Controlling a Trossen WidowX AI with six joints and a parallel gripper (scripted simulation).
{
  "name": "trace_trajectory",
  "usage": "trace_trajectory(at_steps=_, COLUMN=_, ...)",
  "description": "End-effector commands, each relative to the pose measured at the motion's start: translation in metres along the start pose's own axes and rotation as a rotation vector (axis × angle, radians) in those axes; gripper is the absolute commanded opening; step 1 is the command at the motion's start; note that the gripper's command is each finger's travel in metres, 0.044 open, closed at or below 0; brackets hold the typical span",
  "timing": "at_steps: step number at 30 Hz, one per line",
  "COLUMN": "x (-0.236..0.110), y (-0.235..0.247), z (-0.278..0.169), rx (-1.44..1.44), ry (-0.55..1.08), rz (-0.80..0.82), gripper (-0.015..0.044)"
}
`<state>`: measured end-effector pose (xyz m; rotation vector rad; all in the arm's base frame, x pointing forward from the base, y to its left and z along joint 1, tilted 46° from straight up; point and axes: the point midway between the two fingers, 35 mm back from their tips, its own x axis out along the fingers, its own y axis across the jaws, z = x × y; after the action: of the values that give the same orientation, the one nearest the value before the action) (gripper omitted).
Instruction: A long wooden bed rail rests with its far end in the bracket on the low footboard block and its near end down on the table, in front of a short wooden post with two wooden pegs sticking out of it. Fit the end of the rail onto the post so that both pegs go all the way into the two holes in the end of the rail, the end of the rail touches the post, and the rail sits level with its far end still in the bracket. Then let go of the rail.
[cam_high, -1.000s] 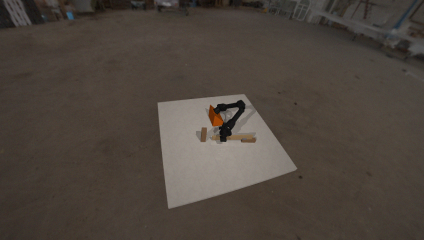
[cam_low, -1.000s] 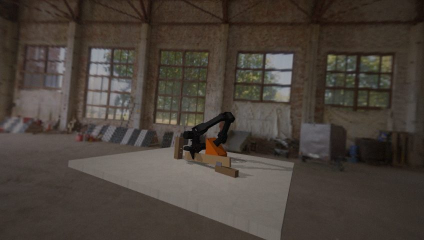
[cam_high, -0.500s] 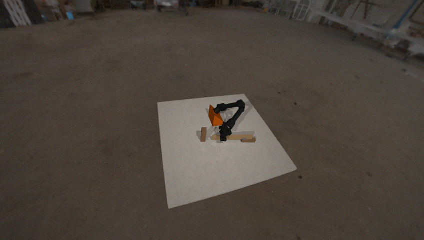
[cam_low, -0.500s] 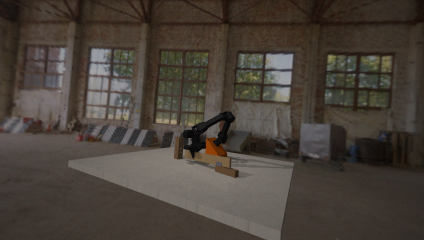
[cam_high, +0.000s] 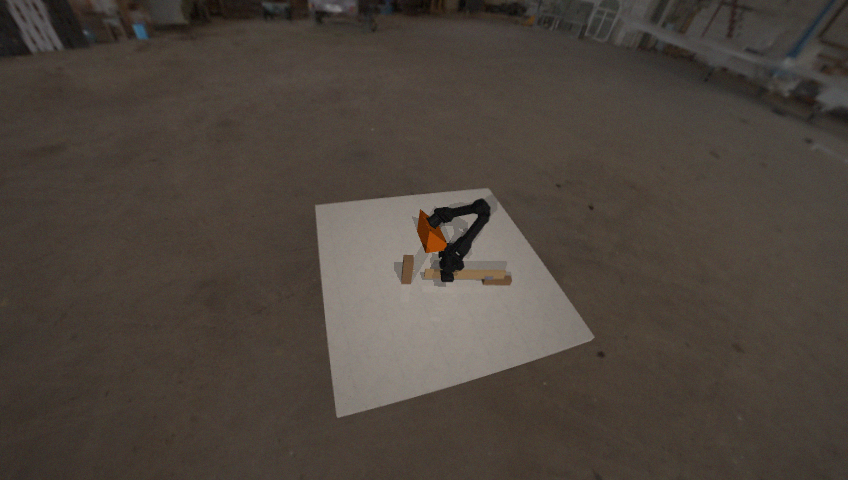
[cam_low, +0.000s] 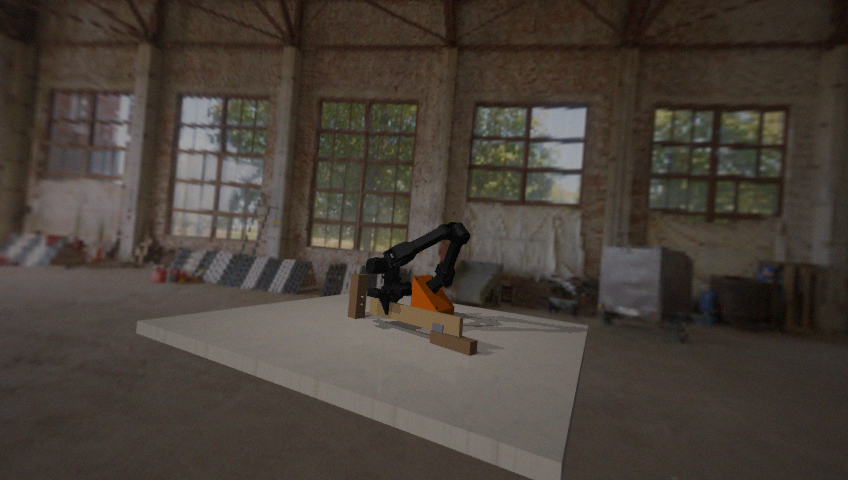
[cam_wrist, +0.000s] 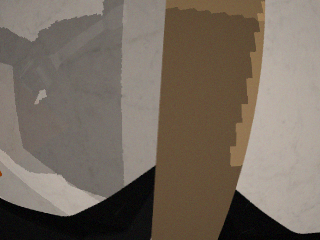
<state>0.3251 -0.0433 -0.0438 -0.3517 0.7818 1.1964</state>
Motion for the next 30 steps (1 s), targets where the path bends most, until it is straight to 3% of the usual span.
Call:
trace_trajectory(at_steps=1, x=-0.0044, y=-0.0023, z=0.0003, rx=-0.001, ry=-0.003, rz=-0.008, gripper=0.0000)
trace_trajectory(at_steps=30, x=-0.0060, y=-0.0008, z=0.0003, rx=-0.001, ry=-0.003, rz=-0.008, gripper=0.0000)
